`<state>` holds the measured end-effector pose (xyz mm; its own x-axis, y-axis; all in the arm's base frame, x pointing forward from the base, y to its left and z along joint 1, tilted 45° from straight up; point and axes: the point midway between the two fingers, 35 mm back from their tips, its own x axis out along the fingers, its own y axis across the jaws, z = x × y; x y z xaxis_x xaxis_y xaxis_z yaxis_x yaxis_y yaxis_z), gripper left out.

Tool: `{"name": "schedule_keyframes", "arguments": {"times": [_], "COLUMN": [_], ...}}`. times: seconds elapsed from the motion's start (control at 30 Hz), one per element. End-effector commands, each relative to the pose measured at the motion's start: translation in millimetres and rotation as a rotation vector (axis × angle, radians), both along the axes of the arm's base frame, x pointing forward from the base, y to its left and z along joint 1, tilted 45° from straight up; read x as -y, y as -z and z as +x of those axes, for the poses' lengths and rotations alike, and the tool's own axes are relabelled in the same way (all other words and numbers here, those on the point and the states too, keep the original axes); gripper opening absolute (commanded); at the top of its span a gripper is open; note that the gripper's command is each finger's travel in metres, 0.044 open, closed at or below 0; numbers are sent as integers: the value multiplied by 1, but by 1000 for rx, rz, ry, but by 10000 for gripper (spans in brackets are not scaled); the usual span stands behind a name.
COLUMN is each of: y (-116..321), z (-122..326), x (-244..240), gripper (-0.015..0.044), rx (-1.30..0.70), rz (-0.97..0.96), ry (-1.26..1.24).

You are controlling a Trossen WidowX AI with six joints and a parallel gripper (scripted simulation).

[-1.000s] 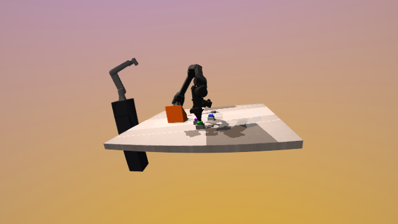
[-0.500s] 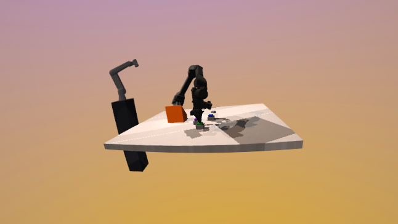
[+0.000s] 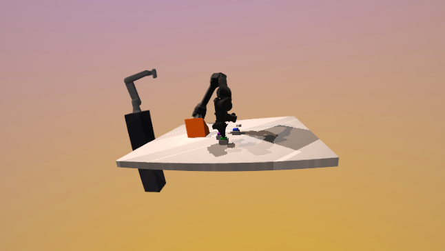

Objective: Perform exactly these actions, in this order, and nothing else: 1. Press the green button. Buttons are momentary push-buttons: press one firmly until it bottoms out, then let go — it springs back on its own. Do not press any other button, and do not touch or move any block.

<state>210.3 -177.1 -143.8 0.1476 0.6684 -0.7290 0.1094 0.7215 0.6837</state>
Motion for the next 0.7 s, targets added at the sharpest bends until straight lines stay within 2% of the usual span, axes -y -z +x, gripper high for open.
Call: {"name": "schedule_keyframes", "arguments": {"times": [0.0,0.13,0.2,0.33,0.6,0.67], "y": [-19,-22,-32,-90,-206,-234], "z": [-5,-6,1,40,84,85], "x": [17,19,17,-3,-81,-106], "gripper": [20,20,72,178,387,400], "rx": [-5,-6,-9,-21,-18,-15], "rz": [4,5,-1,-30,-46,-41], "ry": [1,1,3,11,22,22]}}
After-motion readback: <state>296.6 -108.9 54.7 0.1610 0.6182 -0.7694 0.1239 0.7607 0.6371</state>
